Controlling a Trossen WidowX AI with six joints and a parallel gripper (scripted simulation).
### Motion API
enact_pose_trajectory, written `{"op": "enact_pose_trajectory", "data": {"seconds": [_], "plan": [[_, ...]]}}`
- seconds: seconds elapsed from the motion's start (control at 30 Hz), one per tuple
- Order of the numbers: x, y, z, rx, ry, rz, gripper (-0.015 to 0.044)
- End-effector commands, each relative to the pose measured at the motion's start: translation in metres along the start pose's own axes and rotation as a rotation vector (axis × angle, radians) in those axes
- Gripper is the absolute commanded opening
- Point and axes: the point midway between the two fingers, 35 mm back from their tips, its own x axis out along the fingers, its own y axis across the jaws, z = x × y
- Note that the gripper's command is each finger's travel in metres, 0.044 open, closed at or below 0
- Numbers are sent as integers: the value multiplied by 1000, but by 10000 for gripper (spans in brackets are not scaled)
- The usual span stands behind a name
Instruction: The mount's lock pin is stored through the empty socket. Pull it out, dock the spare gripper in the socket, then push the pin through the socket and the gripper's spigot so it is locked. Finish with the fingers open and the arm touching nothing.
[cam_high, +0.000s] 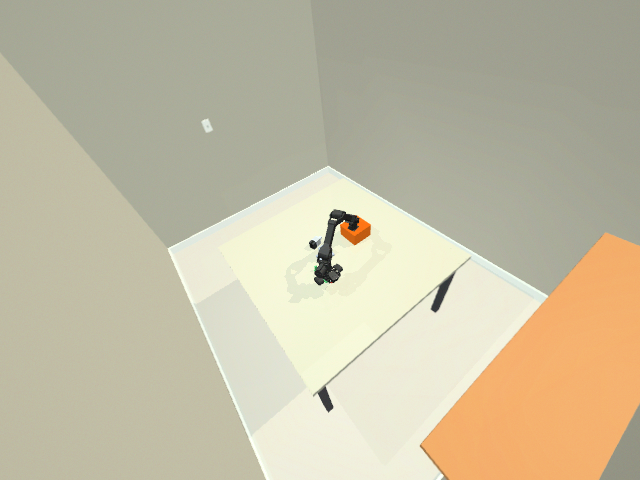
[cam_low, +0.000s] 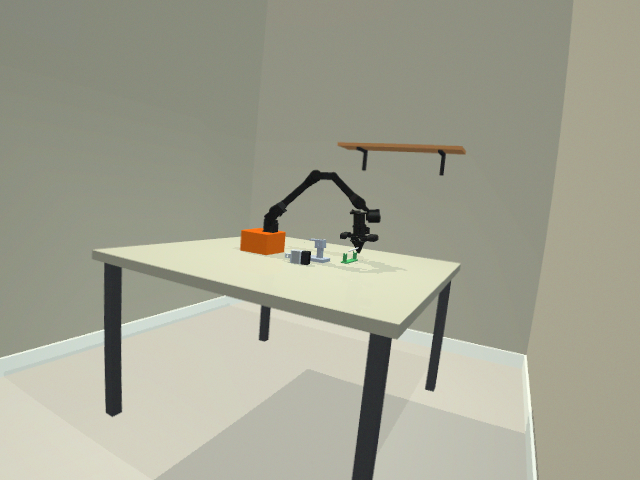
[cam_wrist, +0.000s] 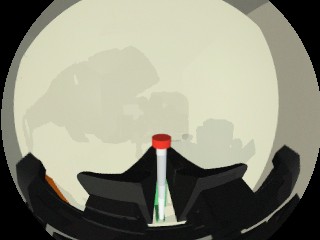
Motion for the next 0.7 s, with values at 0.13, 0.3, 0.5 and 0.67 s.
{"op": "enact_pose_trajectory", "data": {"seconds": [0.13,0.3,0.5,0.67], "plan": [[11,2,-2,-6,0,2,0],[11,2,-2,-6,0,2,0],[11,2,-2,-6,0,2,0],[11,2,-2,-6,0,2,0]]}}
